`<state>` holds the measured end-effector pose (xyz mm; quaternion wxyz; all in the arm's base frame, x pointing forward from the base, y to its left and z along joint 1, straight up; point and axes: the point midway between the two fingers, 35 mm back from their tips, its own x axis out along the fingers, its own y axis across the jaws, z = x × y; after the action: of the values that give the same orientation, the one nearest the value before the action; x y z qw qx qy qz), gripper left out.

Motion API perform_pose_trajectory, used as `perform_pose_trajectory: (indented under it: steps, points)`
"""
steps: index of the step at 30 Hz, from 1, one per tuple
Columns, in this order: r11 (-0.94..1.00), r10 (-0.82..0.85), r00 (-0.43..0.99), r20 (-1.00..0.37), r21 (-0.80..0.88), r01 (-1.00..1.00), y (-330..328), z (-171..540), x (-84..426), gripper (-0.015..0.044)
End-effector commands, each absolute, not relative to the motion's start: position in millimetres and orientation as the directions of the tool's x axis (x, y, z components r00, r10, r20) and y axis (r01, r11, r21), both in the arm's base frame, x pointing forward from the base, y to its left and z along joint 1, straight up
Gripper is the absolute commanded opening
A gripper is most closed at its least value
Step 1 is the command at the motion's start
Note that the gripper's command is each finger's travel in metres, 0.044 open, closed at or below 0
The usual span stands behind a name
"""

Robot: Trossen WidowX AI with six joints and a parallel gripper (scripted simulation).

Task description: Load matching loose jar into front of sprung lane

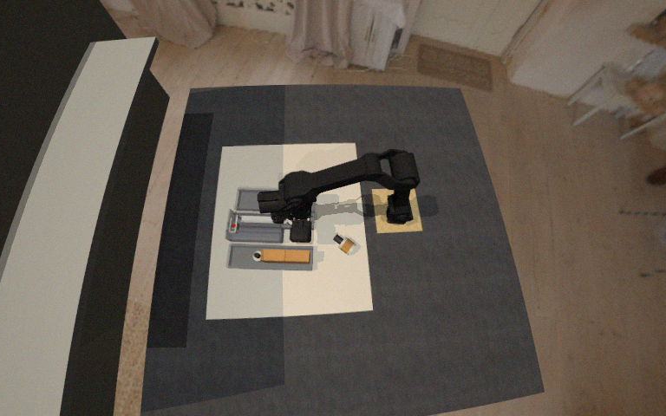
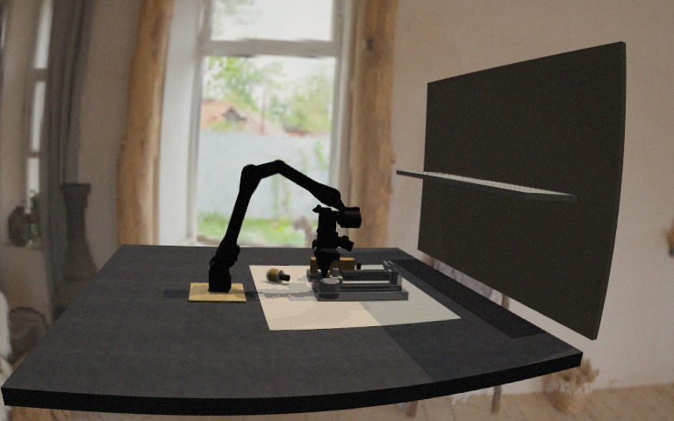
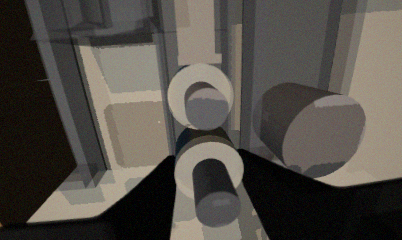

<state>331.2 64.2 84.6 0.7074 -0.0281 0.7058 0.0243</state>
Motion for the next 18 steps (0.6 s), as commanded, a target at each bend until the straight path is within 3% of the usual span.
perform_pose_trajectory:
  steps: [1,18]
  points:
    - [0.997,0.002,0.027,-1.000,0.000,-0.080,65.5,83.2,336.8,0.0000]
    - [0.997,0.002,0.027,-1.000,0.000,-0.080,65.5,77.6,336.2,0.0000]
